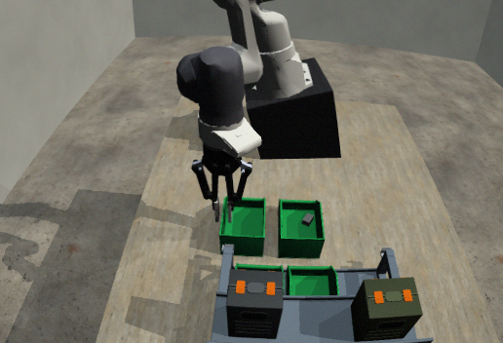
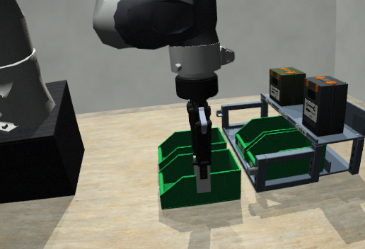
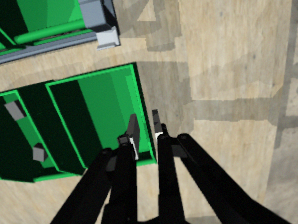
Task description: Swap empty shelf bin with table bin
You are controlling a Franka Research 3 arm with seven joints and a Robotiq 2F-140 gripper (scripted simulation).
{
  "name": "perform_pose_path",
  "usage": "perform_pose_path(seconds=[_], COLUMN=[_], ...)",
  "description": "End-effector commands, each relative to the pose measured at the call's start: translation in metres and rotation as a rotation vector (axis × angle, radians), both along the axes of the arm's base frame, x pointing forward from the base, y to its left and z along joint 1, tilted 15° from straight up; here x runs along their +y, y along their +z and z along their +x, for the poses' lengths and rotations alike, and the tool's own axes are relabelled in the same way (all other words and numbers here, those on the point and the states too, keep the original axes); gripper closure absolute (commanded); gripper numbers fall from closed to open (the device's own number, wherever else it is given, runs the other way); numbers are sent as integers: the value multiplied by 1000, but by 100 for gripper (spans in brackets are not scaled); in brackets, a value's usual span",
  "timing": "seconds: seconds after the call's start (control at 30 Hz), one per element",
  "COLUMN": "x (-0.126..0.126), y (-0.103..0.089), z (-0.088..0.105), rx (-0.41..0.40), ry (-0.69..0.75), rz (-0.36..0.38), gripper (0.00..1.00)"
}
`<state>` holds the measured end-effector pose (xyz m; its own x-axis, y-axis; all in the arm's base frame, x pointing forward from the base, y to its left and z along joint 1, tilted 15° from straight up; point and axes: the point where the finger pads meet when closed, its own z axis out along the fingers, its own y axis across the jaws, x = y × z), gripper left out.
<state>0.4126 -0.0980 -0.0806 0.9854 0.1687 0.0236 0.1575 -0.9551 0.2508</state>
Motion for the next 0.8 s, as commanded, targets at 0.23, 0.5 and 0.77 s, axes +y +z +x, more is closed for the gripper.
perform_pose_path(seconds=[0.23,0.5,0.77], x=[0,1,2], y=[1,3,8], z=[2,1,1], rx=[-4,-4,-4], ry=[-4,-4,-4], rz=[0,0,0], gripper=[85,85,85])
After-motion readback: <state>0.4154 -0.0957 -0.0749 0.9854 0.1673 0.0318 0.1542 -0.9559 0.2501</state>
